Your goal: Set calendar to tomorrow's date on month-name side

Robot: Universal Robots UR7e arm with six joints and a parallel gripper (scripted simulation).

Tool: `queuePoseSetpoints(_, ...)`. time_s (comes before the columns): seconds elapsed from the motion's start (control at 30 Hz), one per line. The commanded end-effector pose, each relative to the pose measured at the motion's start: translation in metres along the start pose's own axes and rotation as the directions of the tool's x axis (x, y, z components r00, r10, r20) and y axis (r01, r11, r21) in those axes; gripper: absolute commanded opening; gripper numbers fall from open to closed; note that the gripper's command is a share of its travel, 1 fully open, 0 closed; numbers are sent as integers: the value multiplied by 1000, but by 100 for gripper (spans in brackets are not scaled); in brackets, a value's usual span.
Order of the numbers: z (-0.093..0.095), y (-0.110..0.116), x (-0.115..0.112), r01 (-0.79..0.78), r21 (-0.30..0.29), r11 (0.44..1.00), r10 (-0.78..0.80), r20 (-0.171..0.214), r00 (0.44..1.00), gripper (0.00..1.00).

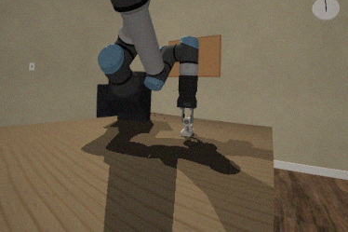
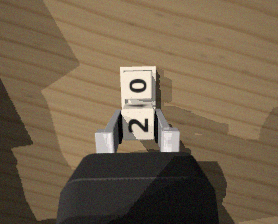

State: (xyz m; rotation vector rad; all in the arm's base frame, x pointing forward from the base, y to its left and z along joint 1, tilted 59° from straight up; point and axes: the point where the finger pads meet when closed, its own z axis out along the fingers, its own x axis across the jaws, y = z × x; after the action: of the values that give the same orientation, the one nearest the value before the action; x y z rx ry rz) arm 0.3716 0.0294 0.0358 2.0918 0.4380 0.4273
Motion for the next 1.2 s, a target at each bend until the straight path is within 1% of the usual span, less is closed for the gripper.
queuePoseSetpoints(0.0,0,0,0,0,0,1000,0,-1,1000,57)
queuePoseSetpoints(0.37,3,0,0,0,0,1000,0,-1,1000,57)
queuePoseSetpoints(1.17,21,0,0,0,0,1000,0,-1,1000,57)
